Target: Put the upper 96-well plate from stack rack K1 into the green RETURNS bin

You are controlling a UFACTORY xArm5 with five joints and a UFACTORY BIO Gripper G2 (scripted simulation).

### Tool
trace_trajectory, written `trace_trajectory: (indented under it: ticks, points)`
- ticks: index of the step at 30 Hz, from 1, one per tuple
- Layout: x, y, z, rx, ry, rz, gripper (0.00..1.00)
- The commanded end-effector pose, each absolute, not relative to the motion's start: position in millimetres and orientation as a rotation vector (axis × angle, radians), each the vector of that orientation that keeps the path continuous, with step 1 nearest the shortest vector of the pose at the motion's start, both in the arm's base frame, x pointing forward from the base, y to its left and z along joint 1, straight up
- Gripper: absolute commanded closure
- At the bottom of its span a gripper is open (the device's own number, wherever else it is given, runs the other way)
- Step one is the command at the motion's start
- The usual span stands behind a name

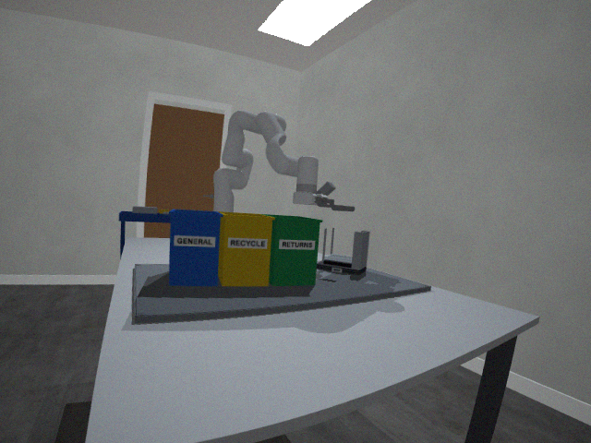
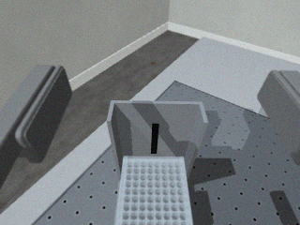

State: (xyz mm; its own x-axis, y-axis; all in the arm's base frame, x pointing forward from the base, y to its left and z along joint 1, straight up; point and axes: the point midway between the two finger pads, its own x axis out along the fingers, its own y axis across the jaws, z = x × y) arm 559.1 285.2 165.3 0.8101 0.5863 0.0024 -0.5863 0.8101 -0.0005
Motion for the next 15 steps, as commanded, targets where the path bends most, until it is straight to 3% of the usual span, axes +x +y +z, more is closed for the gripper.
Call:
trace_trajectory:
  ticks: [1,15]
  points:
    - [560,286,158,-0.001,-0.006,0.627,0.63]
    - [560,286,138,-0.001,-0.006,0.627,0.63]
